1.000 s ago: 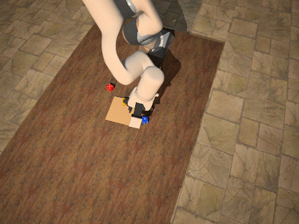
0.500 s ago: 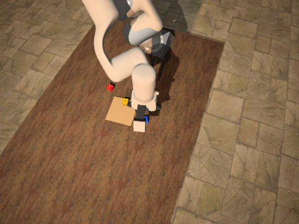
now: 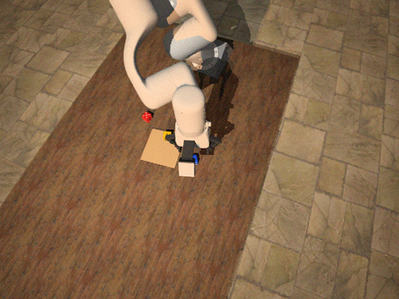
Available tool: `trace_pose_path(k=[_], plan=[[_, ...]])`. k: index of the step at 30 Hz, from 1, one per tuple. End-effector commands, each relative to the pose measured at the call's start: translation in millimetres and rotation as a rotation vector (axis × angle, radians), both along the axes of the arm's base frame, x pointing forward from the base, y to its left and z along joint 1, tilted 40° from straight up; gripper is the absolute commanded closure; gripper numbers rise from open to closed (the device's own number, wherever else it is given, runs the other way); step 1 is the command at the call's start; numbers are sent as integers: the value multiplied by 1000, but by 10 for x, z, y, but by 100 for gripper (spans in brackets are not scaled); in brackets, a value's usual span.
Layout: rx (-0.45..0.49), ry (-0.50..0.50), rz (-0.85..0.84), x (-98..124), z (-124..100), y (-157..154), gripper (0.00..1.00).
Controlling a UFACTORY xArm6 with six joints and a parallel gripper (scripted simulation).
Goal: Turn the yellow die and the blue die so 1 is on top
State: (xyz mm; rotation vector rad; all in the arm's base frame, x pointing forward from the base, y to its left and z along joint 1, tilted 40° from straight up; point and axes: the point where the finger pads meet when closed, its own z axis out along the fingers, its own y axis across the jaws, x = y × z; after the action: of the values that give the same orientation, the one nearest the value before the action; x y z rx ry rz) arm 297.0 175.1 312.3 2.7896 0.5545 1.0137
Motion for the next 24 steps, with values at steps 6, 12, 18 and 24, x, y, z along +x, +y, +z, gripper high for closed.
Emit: trace_pose_path(k=[6,12,18,24], plan=[[29,-1,-30,3,14,4,0],[70,-1,-80,6,11,3,0],[180,1,-212,12,2,1,0],[258,3,-305,17,-5,-1,0]])
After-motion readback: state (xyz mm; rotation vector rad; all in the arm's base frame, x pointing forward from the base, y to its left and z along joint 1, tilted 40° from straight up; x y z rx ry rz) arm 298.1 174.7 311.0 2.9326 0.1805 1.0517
